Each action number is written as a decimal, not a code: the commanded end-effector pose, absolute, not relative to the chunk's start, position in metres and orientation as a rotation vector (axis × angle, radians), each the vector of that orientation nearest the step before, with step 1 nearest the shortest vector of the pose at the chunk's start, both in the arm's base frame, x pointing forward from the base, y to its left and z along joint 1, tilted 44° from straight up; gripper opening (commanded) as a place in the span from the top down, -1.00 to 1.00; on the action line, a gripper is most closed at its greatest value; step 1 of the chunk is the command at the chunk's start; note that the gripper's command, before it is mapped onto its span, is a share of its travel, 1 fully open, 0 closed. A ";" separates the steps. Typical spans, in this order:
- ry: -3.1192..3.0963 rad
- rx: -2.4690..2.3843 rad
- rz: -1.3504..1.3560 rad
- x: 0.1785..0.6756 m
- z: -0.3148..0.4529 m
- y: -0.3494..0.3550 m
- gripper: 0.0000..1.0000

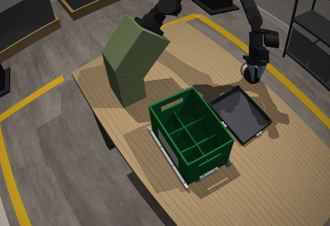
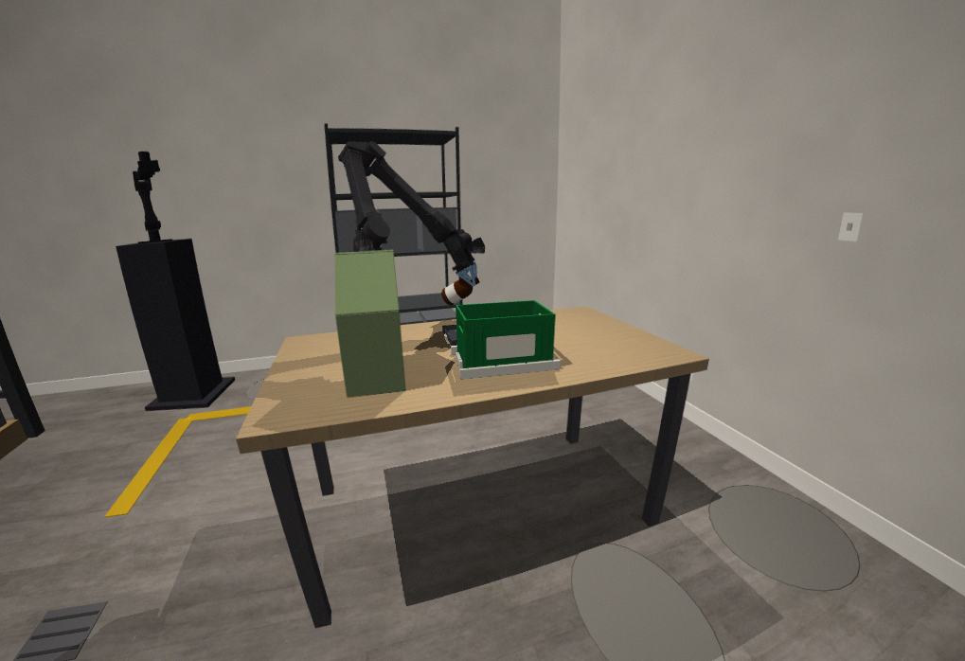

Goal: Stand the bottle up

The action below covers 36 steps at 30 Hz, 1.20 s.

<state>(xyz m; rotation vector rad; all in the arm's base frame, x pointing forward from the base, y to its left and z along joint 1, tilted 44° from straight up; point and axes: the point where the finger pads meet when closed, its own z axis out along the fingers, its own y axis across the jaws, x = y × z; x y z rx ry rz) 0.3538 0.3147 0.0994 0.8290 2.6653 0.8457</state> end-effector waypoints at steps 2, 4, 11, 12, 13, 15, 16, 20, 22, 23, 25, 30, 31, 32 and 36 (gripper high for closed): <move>2.626 0.826 0.887 0.357 0.115 0.317 1.00; 2.626 0.825 0.887 0.357 0.115 0.317 1.00; 2.628 0.823 0.880 0.353 0.113 0.318 1.00; 2.625 0.826 0.878 0.353 0.112 0.318 1.00; 2.620 0.829 0.876 0.354 0.113 0.317 1.00; 2.617 0.830 0.869 0.353 0.112 0.318 1.00; 2.613 0.826 0.868 0.352 0.112 0.319 1.00; 2.592 0.832 0.856 0.353 0.113 0.319 1.00; 2.579 0.838 0.846 0.353 0.113 0.318 1.00; 2.579 0.838 0.846 0.353 0.113 0.318 1.00; 2.567 0.854 0.836 0.358 0.115 0.314 1.00; 2.546 0.841 0.821 0.352 0.113 0.320 1.00; 2.540 0.842 0.816 0.351 0.113 0.319 1.00; 2.534 0.844 0.813 0.351 0.113 0.319 1.00; 2.503 0.861 0.799 0.355 0.115 0.316 1.00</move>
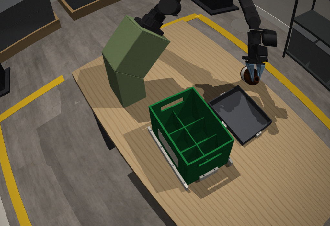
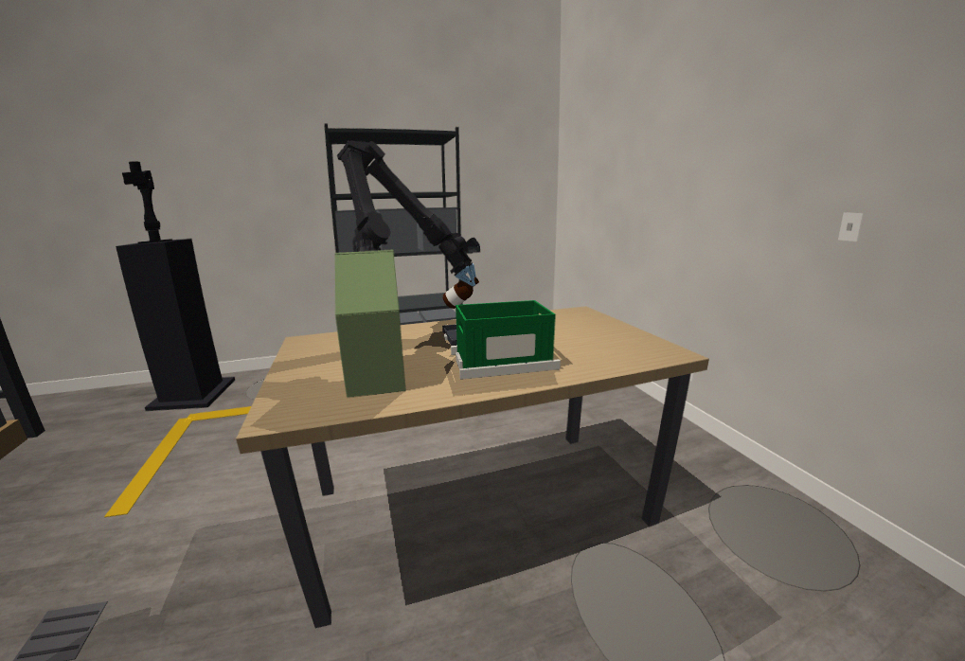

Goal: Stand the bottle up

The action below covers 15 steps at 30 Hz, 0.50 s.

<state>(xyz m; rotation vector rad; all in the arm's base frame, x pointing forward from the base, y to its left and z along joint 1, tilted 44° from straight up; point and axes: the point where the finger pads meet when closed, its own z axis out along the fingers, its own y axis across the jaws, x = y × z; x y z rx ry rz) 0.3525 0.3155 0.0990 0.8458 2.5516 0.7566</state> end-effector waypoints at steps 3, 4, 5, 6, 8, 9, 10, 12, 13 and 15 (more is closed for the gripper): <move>2.502 0.853 0.788 0.351 0.113 0.319 1.00; 2.502 0.853 0.788 0.351 0.113 0.319 1.00; 2.502 0.853 0.788 0.351 0.113 0.319 1.00; 2.476 0.880 0.789 0.361 0.118 0.313 1.00; 2.475 0.873 0.788 0.358 0.117 0.315 1.00; 2.481 0.868 0.782 0.355 0.115 0.315 1.00; 2.485 0.864 0.778 0.353 0.114 0.316 1.00; 2.485 0.857 0.777 0.352 0.114 0.317 1.00; 2.483 0.860 0.777 0.353 0.114 0.316 1.00; 2.479 0.868 0.772 0.355 0.114 0.313 1.00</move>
